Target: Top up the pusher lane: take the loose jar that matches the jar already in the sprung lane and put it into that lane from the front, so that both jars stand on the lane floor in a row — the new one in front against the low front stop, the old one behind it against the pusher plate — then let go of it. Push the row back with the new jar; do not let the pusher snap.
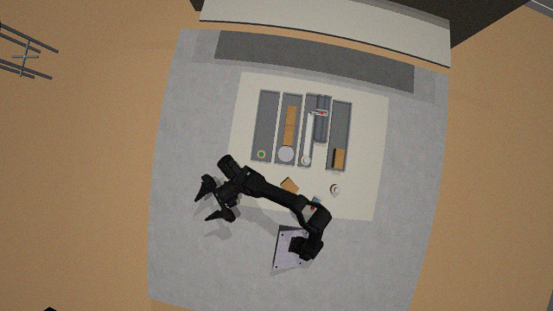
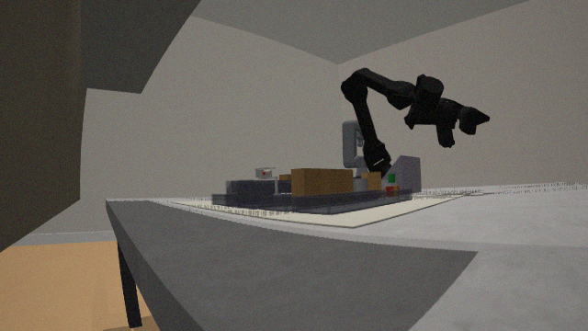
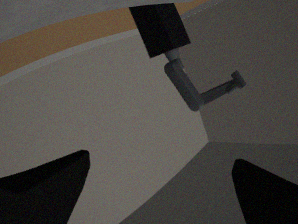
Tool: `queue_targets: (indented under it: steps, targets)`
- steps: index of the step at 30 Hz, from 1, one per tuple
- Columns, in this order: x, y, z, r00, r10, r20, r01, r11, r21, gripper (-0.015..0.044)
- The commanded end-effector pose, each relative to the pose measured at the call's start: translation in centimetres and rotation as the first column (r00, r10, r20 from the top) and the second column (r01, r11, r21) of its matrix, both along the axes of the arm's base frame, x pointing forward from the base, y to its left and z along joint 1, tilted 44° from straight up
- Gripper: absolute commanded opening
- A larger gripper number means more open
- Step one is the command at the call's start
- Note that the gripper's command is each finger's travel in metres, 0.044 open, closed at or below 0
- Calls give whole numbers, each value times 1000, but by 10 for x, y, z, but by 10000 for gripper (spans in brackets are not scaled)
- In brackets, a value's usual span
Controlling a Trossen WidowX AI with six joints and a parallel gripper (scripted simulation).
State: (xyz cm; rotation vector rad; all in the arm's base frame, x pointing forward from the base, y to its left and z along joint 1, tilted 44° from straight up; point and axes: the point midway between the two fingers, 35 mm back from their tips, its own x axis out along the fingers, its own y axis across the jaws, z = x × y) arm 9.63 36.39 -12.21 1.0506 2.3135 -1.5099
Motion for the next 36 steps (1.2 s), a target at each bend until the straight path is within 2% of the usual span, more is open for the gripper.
queue_targets:
  steps: [1, 4, 8, 12, 16, 22, 28, 32, 36]
  targets:
    - [2, -1, 1, 1000, 3, 11, -3, 1000, 2, 426]
    - [24, -12, 10, 984, 54, 168, -58, 998, 17, 440]
    - [62, -40, 29, 896, 176, 407, -188, 982, -10, 440]
    - [96, -79, 53, 747, 332, 576, -336, 936, -104, 440]
    - [123, -126, 82, 558, 509, 655, -480, 842, -244, 440]
    - [146, -189, 122, 313, 714, 626, -626, 651, -429, 440]
    - [158, -257, 168, 65, 879, 473, -739, 361, -569, 440]
    - [159, -302, 202, -89, 940, 329, -791, 134, -597, 440]
    - [154, -346, 240, -232, 957, 172, -826, -100, -555, 440]
